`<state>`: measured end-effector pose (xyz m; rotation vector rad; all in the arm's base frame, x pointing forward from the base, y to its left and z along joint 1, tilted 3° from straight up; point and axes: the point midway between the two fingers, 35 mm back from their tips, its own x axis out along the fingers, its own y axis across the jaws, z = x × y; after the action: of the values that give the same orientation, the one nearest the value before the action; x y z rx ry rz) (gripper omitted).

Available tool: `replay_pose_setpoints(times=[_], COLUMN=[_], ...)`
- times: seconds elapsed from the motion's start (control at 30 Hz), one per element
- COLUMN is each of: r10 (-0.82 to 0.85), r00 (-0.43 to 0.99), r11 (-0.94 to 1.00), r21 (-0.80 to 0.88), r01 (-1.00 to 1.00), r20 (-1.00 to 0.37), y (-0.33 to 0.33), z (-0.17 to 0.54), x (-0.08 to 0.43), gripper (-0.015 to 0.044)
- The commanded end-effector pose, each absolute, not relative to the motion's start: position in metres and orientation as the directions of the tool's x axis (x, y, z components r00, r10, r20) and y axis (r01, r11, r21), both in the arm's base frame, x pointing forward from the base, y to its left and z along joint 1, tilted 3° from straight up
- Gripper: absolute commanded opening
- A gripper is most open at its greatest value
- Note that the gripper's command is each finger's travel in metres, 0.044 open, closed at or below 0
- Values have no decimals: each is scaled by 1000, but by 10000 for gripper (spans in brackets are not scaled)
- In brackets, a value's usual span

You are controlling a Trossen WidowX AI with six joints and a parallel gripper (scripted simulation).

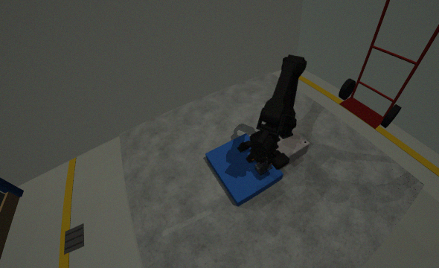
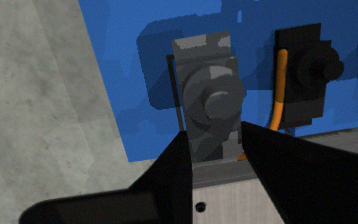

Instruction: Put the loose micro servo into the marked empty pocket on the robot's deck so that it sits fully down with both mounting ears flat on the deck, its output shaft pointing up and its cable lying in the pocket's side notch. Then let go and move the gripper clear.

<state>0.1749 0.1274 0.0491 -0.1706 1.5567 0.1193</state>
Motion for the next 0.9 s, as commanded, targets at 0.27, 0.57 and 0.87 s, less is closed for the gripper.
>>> replay_pose_setpoints(times=[0.27, 0.57, 0.87], r10=[-37, -37, -37], r00=[-4, -4, -4], r11=[982, 982, 982], r21=[-36, -36, -36], r01=[-184, -184, -184], r20=[-999, -999, -999], y=[127, 127, 127], z=[44, 58, 58], x=[172, 174, 173], gripper=[0, 0, 0])
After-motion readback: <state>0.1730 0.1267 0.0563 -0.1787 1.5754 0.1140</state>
